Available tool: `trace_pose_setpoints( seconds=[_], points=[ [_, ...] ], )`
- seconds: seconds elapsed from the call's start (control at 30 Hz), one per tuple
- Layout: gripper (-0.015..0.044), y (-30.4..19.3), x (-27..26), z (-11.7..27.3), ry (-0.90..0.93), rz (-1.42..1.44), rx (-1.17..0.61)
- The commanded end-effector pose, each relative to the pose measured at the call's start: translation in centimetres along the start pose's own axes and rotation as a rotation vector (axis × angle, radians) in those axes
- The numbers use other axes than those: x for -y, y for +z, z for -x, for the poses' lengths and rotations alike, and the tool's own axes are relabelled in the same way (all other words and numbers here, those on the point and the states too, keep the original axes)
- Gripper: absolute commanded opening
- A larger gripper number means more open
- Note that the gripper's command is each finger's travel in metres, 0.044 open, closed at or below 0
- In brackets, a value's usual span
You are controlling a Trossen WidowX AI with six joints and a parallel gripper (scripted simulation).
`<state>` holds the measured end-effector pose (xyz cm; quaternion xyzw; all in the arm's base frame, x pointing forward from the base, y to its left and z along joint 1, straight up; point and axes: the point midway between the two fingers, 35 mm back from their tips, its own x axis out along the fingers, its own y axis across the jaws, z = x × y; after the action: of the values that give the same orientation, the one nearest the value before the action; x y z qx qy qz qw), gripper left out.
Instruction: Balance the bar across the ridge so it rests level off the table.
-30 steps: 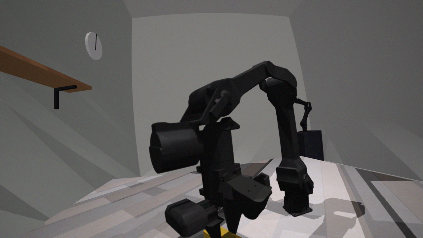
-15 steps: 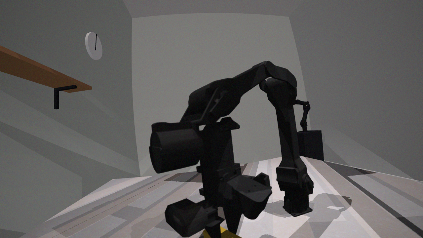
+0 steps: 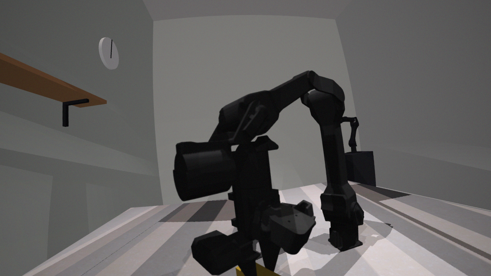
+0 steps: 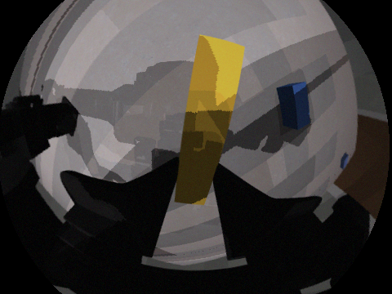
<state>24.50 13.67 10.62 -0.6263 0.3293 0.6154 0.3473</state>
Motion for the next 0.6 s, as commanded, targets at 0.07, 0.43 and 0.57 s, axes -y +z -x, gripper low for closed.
trace_pose_setpoints(
  seconds=[0.07, 0.43, 0.57],
  points=[
    [0.0053, 0.00, 0.00, 0.00, 0.000, 0.000, 0.000],
    [0.0167, 0.00, 0.00, 0.00, 0.000, 0.000, 0.000],
    [0.0167, 0.00, 0.00, 0.00, 0.000, 0.000, 0.000]
  ],
)
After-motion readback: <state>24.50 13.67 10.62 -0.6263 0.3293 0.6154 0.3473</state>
